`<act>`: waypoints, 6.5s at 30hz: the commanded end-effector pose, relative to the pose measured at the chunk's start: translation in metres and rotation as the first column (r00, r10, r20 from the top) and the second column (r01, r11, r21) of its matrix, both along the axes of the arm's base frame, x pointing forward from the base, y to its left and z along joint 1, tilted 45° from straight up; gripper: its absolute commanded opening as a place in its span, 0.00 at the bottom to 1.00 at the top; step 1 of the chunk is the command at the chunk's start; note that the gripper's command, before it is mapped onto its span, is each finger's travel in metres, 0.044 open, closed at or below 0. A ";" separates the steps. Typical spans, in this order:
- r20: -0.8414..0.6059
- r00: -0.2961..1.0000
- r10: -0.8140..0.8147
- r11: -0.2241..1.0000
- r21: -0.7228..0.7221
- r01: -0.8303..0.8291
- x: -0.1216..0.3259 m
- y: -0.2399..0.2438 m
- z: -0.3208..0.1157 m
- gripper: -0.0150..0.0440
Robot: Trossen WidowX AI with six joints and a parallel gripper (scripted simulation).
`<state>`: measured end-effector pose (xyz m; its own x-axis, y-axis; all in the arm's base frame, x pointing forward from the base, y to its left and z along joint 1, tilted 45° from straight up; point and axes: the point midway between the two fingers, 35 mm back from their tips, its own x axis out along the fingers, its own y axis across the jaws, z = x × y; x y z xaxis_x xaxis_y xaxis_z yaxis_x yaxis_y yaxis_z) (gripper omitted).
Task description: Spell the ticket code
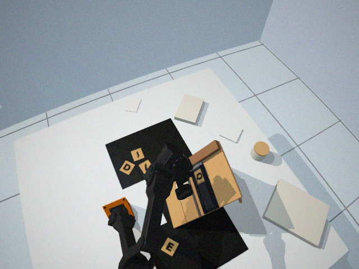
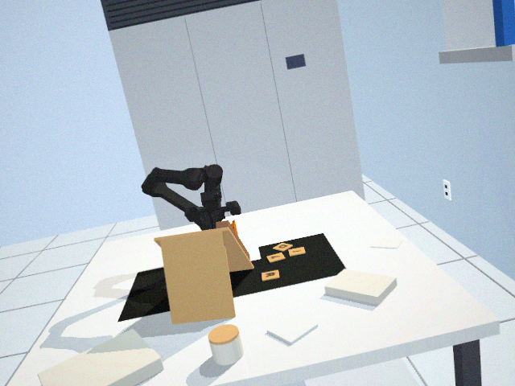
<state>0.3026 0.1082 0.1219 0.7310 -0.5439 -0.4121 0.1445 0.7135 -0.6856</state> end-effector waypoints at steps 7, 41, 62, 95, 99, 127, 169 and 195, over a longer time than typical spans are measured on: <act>-0.106 0.992 -0.067 0.998 0.008 0.068 0.012 -0.001 0.003 0.25; -0.449 0.791 -0.415 0.898 -0.064 0.435 0.028 -0.031 0.030 0.25; -0.471 0.775 -0.421 0.884 -0.020 0.467 0.036 -0.038 0.027 0.25; -0.470 0.776 -0.421 0.883 -0.019 0.468 0.047 -0.045 0.021 0.25; -0.470 0.776 -0.421 0.883 -0.019 0.468 0.046 -0.043 0.020 0.25; -0.470 0.776 -0.421 0.883 -0.019 0.468 0.048 -0.037 0.014 0.25; -0.666 0.745 -0.039 0.993 -0.107 -0.044 0.003 0.004 0.065 0.61; -0.885 0.319 0.341 0.443 -0.148 -0.884 -0.063 0.038 0.147 1.00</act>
<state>0.2405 0.1453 0.2694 0.5761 -0.3384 -0.7440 -0.8166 -0.1979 -0.5423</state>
